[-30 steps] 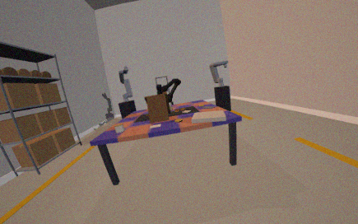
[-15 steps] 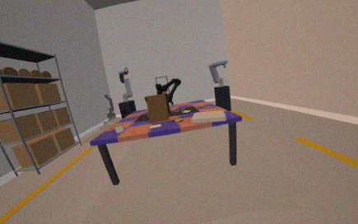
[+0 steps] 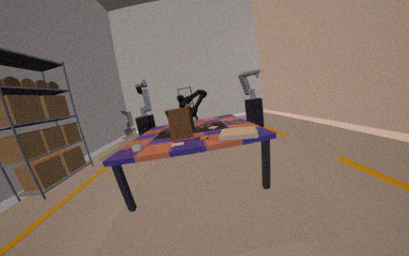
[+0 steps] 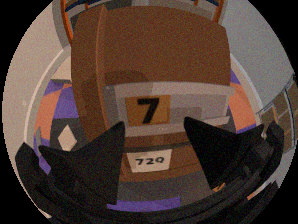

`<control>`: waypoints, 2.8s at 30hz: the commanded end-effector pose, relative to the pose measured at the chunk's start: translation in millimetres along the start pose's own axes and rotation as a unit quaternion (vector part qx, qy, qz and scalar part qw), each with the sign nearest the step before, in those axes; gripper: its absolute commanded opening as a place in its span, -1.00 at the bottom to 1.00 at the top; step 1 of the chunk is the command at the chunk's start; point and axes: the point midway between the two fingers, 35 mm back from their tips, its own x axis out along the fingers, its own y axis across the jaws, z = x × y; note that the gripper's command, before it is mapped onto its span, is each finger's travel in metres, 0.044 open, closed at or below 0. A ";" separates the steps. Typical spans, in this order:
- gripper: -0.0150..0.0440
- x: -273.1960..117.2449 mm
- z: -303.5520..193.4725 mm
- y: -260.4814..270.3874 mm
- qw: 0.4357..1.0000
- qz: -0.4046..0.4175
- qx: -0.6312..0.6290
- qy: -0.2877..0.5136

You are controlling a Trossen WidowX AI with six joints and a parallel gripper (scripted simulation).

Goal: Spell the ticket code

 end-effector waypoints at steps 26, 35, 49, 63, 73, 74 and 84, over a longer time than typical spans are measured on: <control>-0.49 -8.9 0.0 0.6 1.000 0.000 0.000 0.000; -0.49 -8.9 0.0 0.6 1.000 0.000 0.000 0.000; -0.49 9.2 23.3 -35.4 0.976 -0.034 0.001 0.214; -0.49 8.5 23.8 -31.1 0.940 0.001 -0.005 0.340; -0.49 9.3 24.3 -31.5 0.940 0.001 -0.005 0.340; -0.49 9.8 24.4 -31.6 0.940 0.001 -0.005 0.340; -0.49 15.2 24.2 -31.6 0.940 0.001 -0.005 0.340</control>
